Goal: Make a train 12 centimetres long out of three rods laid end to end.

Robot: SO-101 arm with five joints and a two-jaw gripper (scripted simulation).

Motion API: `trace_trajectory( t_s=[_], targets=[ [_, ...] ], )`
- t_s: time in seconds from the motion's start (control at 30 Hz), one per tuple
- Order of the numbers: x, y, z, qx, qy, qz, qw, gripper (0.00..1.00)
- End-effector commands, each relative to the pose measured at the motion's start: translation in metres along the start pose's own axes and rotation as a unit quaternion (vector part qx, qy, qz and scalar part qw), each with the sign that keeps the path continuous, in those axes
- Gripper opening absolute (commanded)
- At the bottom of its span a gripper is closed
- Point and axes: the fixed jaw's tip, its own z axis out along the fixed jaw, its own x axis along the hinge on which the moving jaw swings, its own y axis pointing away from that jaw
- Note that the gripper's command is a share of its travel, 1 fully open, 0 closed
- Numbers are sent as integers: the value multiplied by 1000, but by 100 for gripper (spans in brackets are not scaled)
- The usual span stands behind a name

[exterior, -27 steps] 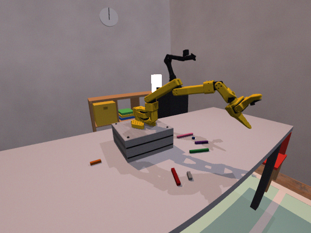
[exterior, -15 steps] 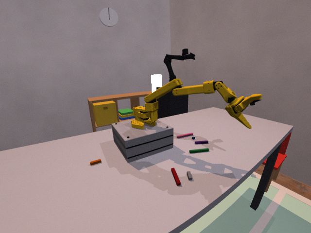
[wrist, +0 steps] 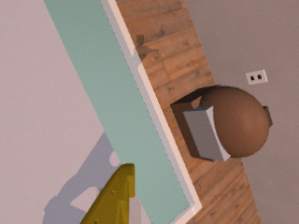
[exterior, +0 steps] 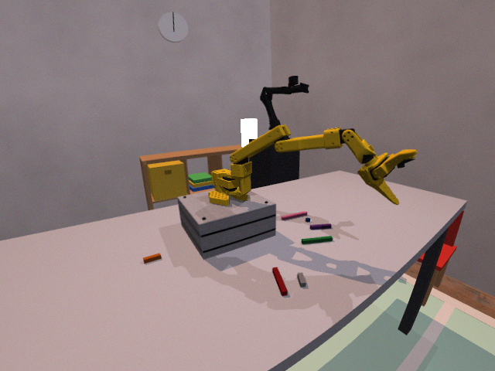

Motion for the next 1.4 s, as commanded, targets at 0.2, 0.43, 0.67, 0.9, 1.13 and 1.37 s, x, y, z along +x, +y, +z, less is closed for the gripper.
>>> trace_trajectory(
  t_s=[0.2, 0.43, 0.67, 0.9, 1.13, 1.37],
  targets=[
    [-20, 20, -25, -32, -4, -65, 997, 100],
    [-34, 59, -66, -91, -6, -177, 980, 100],
    [-31, 99, -112, -146, -12, -292, 945, 100],
    [-17, 125, -142, -181, -18, -370, 911, 100],
    [1, 146, -166, -211, -26, -439, 873, 100],
    [24, 163, -186, -237, -33, -502, 831, 100]
  ],
)
